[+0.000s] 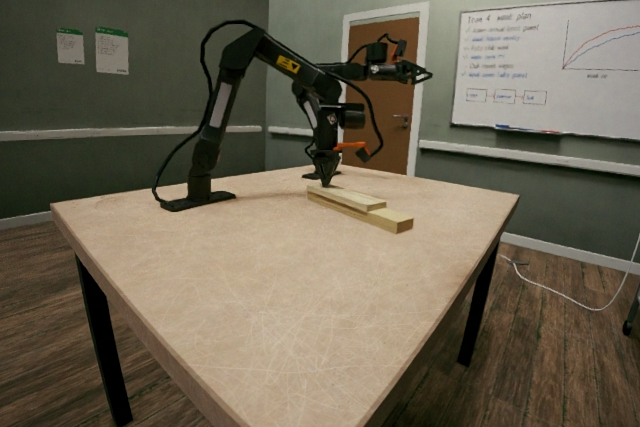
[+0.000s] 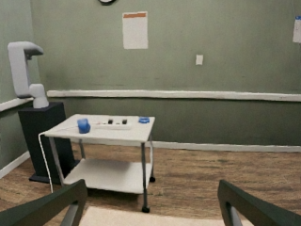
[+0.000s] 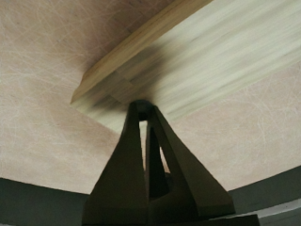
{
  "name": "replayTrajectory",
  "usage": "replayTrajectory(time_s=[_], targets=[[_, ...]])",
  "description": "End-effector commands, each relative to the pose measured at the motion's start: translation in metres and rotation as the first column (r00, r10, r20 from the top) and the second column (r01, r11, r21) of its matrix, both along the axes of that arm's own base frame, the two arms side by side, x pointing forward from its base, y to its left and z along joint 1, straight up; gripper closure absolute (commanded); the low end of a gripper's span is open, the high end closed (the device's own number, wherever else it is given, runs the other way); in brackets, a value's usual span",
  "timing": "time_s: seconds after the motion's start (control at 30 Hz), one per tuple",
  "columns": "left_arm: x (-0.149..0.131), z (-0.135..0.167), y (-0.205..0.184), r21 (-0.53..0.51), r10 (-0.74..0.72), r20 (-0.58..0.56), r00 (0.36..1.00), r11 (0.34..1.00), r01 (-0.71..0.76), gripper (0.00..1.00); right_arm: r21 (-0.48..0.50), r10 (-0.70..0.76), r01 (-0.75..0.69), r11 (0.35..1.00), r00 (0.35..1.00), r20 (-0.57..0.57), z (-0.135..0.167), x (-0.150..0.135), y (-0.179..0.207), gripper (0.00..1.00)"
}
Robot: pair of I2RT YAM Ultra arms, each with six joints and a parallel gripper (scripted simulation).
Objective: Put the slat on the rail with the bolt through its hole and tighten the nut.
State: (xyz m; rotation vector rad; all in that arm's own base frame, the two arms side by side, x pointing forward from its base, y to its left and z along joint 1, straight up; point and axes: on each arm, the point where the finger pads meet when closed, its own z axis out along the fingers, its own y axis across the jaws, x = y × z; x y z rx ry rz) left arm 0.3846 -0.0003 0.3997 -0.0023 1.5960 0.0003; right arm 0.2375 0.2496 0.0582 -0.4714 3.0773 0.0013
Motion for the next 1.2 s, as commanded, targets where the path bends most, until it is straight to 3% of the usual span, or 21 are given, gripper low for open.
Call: replayTrajectory(time_s=[0.0,0.33,0.83,1.17], targets=[[-0.0040,0.0121,0.0013,0.001,-0.002,0.038,0.999,1.000,0.002,0.00,0.001,-0.110,0.110,0.994,0.993,-0.034,-0.0033,-0.0101,-0.0020,0.88],[-0.0040,0.0121,0.0013,0.001,-0.002,0.038,0.999,1.000,0.002,0.00,0.000,-0.266,0.266,0.964,0.963,-0.035,-0.0034,-0.0101,-0.0020,0.88],[-0.0040,0.0121,0.0013,0.001,-0.002,0.038,0.999,1.000,0.002,0.00,-0.002,-0.504,0.505,0.863,0.863,-0.036,-0.0035,-0.0101,-0.0020,0.88],[-0.0040,0.0121,0.0013,0.001,-0.002,0.038,0.999,1.000,0.002,0.00,-0.004,-0.665,0.666,0.746,0.746,-0.036,-0.0036,-0.0101,-0.0020,0.88]])
